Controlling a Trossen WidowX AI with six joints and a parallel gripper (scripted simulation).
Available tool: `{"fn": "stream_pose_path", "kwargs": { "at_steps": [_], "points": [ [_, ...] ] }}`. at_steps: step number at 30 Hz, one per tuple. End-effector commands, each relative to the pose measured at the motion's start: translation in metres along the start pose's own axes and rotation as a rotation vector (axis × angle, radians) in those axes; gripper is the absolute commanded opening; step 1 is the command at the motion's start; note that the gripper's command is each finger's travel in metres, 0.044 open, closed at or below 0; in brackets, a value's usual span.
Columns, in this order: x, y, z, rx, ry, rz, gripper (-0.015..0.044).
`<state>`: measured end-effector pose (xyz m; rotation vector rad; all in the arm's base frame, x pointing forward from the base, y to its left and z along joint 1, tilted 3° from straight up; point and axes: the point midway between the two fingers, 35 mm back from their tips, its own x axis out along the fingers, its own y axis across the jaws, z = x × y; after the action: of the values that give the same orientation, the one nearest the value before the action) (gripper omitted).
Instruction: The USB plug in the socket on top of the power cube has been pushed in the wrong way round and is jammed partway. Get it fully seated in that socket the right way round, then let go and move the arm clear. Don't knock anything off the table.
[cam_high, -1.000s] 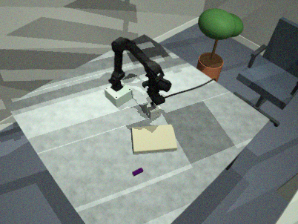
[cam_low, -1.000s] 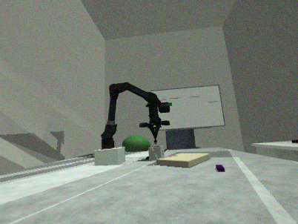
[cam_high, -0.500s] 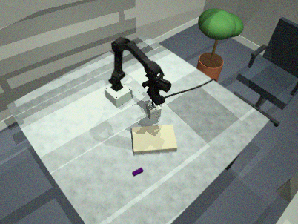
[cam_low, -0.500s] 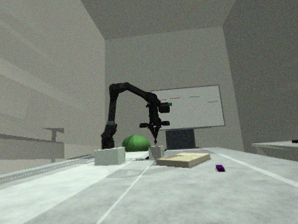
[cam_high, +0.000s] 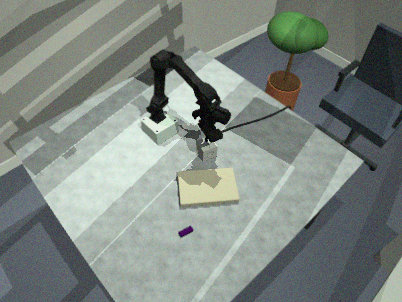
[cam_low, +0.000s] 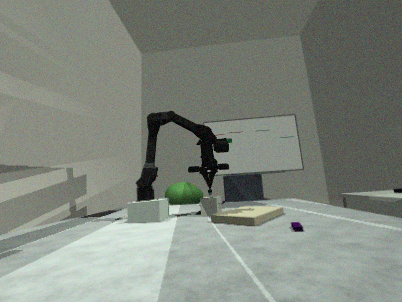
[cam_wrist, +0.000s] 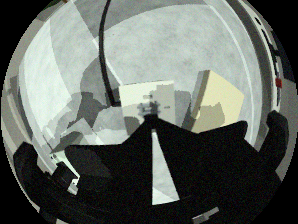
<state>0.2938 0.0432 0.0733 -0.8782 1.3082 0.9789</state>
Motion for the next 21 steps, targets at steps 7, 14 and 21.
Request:
{"fn": "stream_pose_path", "kwargs": {
  "at_steps": [7, 14, 21],
  "points": [
    [0.0005, -0.0001, 0.0013, -0.004, -0.014, -0.002, 0.0000],
    [0.0014, -0.0001, 0.0018, -0.005, -0.020, -0.002, 0.0000],
    [0.0022, -0.0001, 0.0023, -0.005, -0.026, -0.002, 0.0000]
  ]
}}
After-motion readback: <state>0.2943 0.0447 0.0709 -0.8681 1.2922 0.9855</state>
